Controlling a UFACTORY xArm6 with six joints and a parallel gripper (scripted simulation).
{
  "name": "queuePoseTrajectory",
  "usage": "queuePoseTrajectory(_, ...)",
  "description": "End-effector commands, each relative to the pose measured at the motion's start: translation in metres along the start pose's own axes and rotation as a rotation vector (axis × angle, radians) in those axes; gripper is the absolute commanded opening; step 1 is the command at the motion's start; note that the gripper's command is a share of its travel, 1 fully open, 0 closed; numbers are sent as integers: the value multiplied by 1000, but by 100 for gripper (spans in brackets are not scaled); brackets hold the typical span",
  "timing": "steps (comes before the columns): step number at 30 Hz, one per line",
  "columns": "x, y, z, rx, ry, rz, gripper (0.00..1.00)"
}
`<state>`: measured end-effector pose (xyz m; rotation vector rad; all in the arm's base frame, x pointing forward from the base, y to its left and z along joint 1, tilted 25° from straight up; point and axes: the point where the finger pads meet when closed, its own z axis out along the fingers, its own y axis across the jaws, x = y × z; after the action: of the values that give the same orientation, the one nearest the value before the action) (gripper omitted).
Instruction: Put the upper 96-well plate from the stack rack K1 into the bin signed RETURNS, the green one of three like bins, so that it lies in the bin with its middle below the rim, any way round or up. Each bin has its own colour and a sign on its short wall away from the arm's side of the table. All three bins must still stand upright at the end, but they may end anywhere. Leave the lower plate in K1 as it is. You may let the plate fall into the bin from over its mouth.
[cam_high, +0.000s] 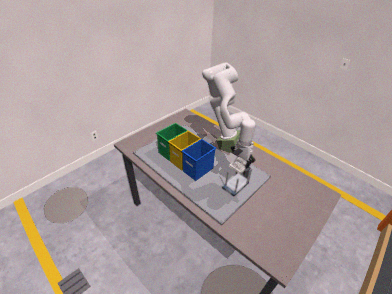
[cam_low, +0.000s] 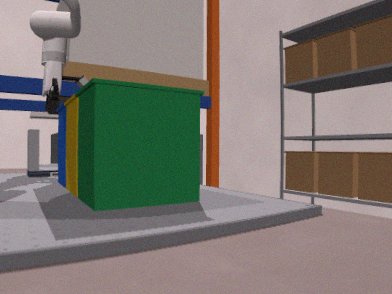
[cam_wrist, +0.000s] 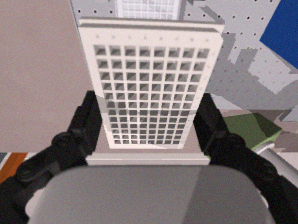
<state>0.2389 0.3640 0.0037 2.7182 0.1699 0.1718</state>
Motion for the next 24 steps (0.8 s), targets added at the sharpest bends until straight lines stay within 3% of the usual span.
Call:
queuePoseTrajectory(1, 1, -1, -7, 4, 2, 1, 0)
queuePoseTrajectory(24, 1, -1, -39, 4, 2, 1, 0)
